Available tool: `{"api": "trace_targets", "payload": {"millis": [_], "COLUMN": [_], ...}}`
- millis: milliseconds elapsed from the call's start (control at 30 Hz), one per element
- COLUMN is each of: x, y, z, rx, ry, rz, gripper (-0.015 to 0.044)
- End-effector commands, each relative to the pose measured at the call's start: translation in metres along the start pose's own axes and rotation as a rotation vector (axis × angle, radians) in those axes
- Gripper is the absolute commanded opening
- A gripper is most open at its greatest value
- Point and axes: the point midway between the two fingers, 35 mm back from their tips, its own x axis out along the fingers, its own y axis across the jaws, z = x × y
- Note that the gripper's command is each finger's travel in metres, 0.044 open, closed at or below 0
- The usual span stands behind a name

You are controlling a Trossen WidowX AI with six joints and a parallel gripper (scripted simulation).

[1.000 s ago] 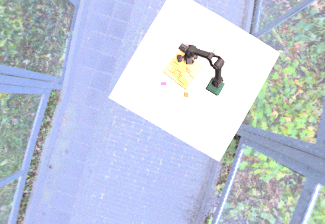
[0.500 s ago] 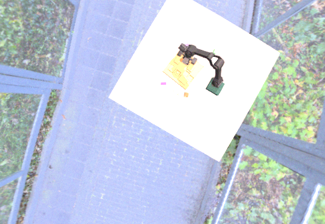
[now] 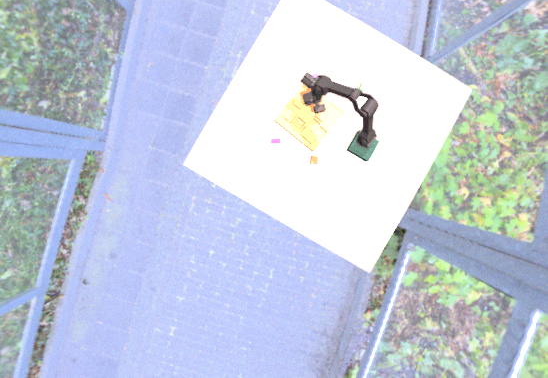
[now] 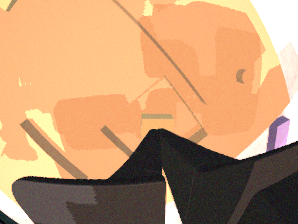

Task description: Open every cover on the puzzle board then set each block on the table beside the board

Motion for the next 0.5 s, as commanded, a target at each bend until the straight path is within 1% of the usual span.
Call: {"api": "trace_targets", "payload": {"millis": [0, 67, 100, 167, 233, 467], "x": [-0.0067, -0.0069, -0.0001, 0.0000, 0.0001, 0.0007], "y": [-0.0008, -0.0008, 0.0001, 0.0000, 0.0000, 0.0000], "z": [0.0000, 0.0000, -0.0001, -0.0001, -0.0001, 0.0000], "rx": [0.847, 0.950, 0.171, 0.251, 0.395, 1.069], "ry": [-0.009, -0.010, 0.000, 0.000, 0.000, -0.002], "rz": [-0.002, -0.001, 0.000, 0.000, 0.000, 0.000], "gripper": [0.0000, 0.0000, 0.0000, 0.0000, 0.0000, 0.0000]}}
